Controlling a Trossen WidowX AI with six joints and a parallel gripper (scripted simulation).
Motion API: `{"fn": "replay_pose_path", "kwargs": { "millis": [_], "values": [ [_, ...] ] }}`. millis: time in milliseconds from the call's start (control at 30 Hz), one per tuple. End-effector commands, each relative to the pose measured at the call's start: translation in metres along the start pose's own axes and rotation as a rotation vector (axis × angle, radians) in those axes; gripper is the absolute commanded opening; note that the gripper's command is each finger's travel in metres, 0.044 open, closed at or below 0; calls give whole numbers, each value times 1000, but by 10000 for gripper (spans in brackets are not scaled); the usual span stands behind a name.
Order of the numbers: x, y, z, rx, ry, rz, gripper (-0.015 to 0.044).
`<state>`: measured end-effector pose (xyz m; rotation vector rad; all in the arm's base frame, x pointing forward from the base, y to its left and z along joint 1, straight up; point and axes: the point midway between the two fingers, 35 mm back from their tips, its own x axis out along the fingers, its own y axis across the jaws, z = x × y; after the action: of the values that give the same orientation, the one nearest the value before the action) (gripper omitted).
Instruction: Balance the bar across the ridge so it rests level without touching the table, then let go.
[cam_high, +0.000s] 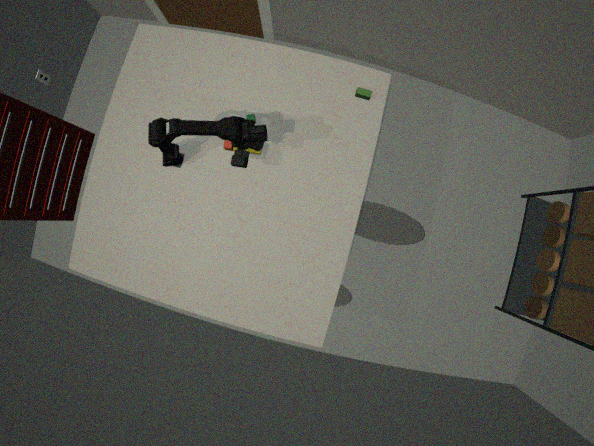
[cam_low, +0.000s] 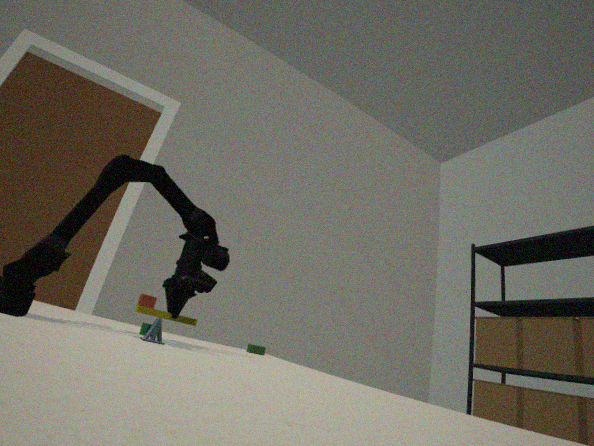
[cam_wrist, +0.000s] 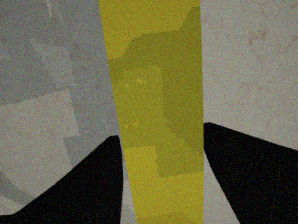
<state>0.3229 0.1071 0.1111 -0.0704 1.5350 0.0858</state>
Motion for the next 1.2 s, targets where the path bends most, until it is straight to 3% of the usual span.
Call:
{"fn": "replay_pose_path", "kwargs": {
  "millis": [0,100,433,567,867,1167],
  "values": [
    [0,0,0,0,0,0,185],
    [0,0,0,0,0,0,185],
    [0,0,0,0,0,0,440],
    [-7,0,1,0,0,0,440],
    [-98,0,0,0,-3,2,440],
    [-100,0,0,0,-3,2,440]
  ]
}}
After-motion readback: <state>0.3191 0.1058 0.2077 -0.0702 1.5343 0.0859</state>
